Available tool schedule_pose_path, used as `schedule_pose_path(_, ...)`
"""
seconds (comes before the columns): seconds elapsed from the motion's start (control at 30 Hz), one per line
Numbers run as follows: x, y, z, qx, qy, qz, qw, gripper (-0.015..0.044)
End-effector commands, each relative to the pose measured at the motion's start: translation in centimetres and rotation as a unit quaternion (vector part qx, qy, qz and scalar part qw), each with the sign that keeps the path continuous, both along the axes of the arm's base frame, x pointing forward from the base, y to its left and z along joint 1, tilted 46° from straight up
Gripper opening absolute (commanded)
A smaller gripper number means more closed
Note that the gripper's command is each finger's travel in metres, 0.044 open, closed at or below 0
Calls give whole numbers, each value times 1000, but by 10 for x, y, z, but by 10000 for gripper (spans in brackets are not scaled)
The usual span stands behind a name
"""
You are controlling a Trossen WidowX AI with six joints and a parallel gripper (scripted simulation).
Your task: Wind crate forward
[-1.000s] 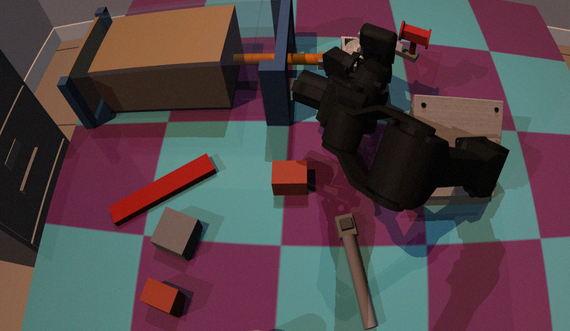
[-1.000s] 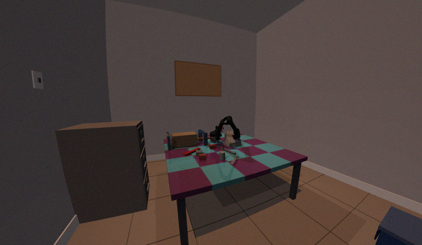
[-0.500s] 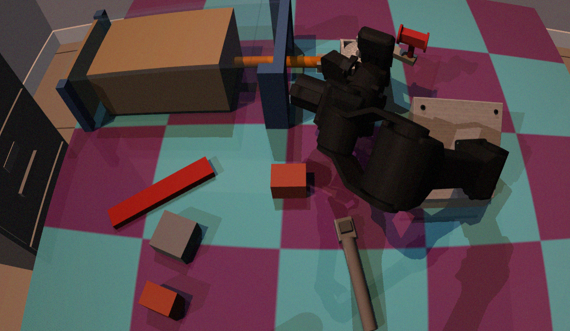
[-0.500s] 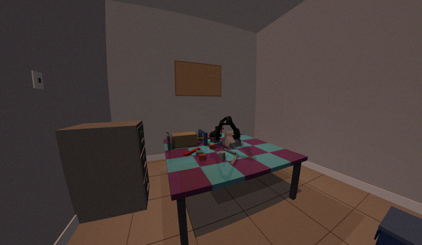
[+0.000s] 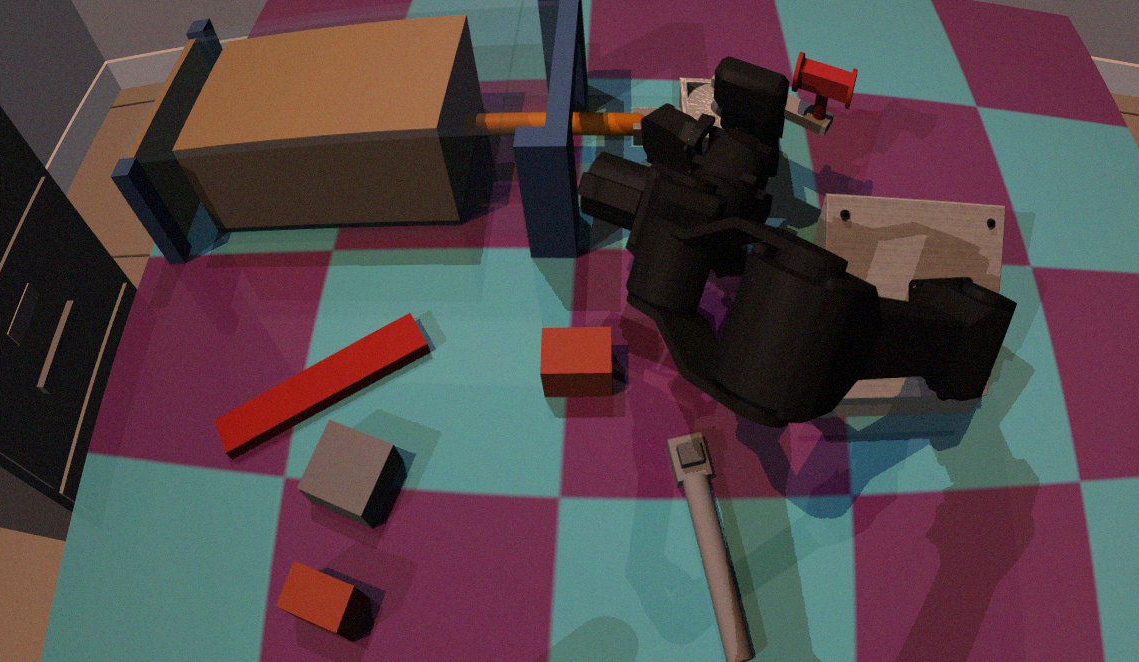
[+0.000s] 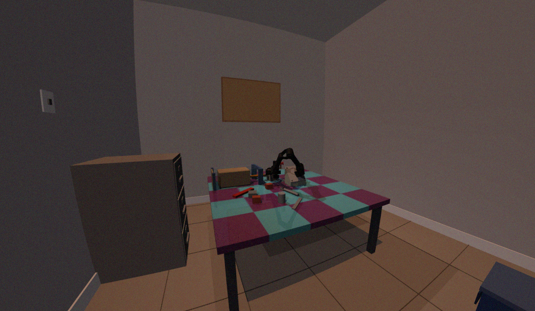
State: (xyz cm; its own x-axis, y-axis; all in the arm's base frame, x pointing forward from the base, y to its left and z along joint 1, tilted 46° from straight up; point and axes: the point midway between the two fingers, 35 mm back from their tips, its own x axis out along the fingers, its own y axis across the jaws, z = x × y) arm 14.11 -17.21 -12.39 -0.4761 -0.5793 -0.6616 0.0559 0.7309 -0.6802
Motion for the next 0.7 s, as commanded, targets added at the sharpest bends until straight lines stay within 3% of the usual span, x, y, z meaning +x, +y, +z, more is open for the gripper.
schedule_pose_path(0.0,0,0,0,-4,-1,-1,1000,0)
schedule_pose_path(0.37,0,3,-3,-4,0,-1,1000,0)
schedule_pose_path(0.67,-1,3,-3,-1,0,-1,1000,236)
